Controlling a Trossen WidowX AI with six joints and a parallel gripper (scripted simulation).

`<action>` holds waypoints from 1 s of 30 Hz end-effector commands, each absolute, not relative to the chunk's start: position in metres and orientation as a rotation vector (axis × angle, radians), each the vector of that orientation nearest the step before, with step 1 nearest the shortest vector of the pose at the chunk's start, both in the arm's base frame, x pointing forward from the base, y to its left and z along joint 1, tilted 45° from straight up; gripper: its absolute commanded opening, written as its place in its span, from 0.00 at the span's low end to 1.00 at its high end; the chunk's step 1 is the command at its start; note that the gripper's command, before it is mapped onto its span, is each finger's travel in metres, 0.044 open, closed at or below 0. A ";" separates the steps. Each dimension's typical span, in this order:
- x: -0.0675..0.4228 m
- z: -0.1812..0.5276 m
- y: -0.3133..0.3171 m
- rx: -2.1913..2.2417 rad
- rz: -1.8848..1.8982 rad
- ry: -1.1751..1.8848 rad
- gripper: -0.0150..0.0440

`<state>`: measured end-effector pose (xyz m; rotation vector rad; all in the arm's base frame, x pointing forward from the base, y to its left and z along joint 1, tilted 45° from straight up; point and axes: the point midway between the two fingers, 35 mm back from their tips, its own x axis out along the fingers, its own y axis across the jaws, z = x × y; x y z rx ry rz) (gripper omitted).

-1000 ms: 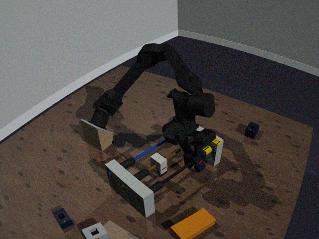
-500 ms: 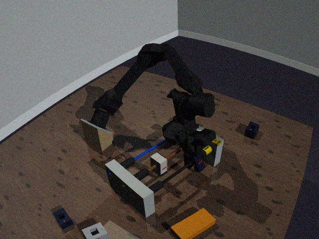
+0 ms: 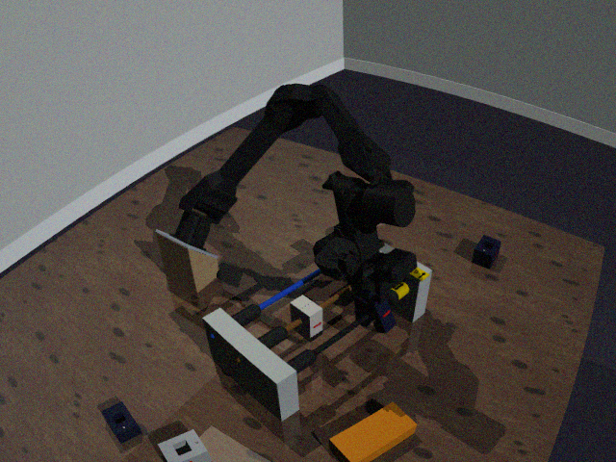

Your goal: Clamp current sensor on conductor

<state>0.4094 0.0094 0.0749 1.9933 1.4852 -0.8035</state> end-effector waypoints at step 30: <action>0.423 0.072 0.009 1.846 -0.897 1.736 0.25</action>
